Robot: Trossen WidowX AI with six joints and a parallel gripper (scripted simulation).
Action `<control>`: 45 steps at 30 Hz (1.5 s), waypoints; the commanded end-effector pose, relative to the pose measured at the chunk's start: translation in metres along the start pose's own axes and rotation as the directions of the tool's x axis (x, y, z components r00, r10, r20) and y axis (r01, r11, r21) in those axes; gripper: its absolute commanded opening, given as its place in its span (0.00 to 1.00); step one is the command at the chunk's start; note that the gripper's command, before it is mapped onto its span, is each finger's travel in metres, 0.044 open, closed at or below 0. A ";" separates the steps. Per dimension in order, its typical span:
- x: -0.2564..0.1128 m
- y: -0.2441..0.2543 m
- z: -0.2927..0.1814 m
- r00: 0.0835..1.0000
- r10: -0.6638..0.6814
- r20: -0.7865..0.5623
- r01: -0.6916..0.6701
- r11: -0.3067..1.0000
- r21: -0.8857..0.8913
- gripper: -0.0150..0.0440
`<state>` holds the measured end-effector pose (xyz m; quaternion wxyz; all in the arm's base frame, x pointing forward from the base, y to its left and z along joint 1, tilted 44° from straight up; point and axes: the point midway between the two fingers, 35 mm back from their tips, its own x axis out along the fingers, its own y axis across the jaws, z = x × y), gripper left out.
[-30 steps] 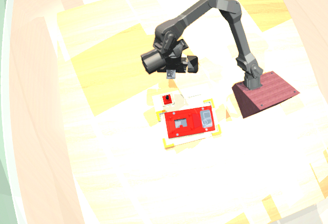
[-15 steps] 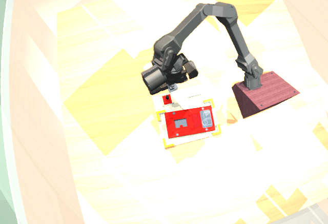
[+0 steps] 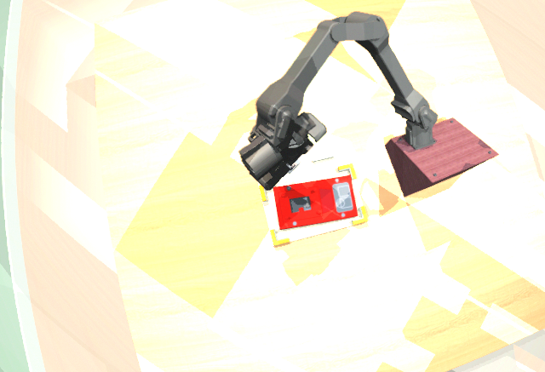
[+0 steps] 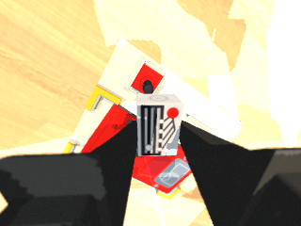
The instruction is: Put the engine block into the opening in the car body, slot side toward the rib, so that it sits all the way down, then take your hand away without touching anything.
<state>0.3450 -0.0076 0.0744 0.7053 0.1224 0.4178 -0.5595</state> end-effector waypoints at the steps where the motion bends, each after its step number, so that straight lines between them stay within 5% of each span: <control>1: 0.006 0.008 -0.014 1.000 -0.002 -0.005 0.002 0.993 -0.120 0.25; 30: 0.040 0.040 -0.090 1.000 -0.001 0.003 0.004 0.597 -0.802 0.25; 36: 0.040 0.041 -0.090 1.000 -0.001 0.003 0.004 0.557 -0.831 0.52; 45: 0.040 0.041 -0.090 1.000 -0.001 0.003 0.004 0.569 -0.823 0.52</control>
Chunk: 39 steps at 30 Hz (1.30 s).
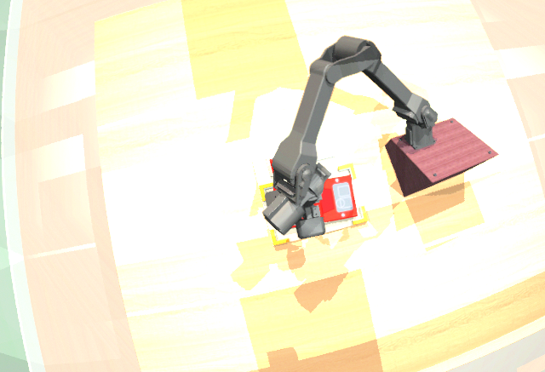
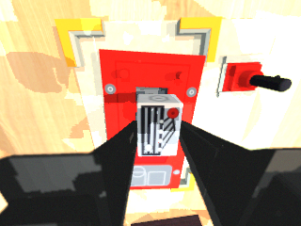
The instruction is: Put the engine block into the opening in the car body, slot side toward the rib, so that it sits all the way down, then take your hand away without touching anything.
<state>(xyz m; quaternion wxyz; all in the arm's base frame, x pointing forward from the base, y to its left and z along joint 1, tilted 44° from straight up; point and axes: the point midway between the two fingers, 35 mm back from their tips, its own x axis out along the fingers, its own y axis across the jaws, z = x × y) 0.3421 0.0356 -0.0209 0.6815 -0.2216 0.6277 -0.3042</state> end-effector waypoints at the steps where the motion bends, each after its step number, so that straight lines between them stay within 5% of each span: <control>1: 0.000 0.002 -0.001 1.000 0.004 -0.002 -0.004 1.000 0.003 0.52; 39: 0.000 0.004 0.000 1.000 0.004 -0.002 -0.004 0.999 -0.035 0.52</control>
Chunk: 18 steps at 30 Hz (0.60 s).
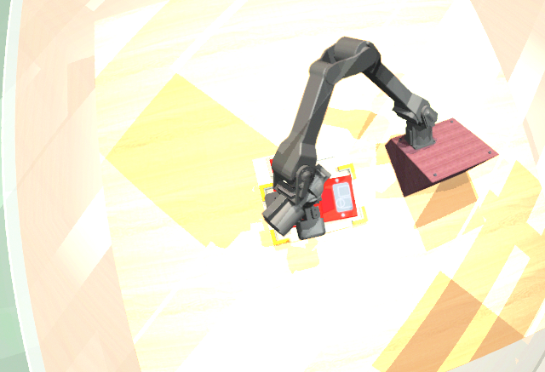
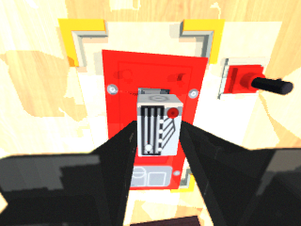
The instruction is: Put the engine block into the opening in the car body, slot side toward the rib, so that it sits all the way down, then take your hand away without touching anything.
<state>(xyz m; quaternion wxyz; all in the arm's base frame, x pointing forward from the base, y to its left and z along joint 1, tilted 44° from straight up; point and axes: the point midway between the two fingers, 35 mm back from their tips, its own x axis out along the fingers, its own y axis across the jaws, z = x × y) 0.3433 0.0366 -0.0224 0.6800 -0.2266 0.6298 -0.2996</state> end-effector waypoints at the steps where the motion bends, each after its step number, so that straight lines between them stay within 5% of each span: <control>1: 0.000 0.002 -0.001 1.000 0.004 -0.003 -0.004 1.000 -0.020 0.52; 18: 0.002 0.002 -0.001 1.000 0.004 -0.003 -0.004 0.997 0.075 0.52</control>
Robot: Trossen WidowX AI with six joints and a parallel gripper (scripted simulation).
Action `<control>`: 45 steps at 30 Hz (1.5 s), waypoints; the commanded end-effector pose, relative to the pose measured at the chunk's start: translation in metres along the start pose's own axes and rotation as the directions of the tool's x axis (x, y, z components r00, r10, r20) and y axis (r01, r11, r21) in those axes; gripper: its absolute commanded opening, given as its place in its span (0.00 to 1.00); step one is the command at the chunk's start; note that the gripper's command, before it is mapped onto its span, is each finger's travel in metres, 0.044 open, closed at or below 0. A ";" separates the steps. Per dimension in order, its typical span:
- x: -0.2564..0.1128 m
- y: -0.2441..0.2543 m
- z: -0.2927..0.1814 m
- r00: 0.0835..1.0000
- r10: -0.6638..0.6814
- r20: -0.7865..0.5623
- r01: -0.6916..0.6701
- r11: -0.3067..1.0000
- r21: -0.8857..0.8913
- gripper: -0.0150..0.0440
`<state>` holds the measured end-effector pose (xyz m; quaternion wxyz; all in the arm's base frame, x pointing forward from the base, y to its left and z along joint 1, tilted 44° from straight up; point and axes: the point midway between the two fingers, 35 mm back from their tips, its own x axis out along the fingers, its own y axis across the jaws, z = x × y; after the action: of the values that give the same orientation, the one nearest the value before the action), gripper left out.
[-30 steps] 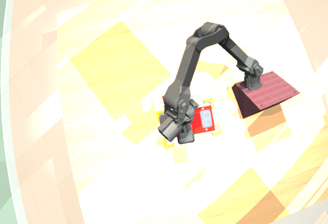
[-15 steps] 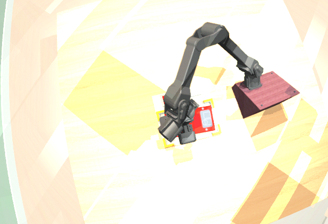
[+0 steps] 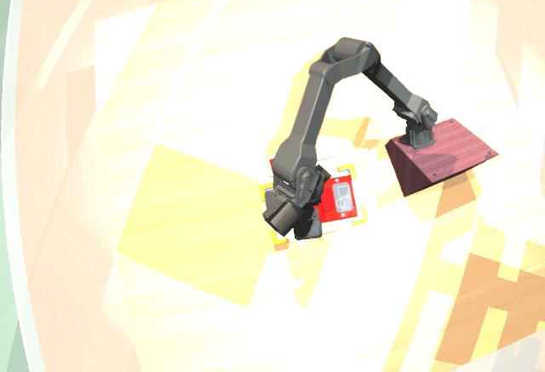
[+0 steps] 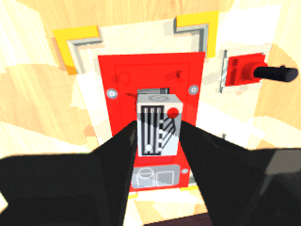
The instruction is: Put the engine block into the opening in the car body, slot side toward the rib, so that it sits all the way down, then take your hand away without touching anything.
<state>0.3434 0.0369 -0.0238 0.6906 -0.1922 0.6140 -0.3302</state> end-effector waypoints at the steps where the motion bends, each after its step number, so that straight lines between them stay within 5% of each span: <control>1: 0.001 0.001 -0.001 1.000 0.003 -0.003 -0.003 0.999 -0.043 0.52; 45: 0.008 0.001 -0.001 1.000 0.003 -0.003 -0.003 0.999 -0.053 0.52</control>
<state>0.3434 0.0325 -0.0293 0.6854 -0.2078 0.6231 -0.3143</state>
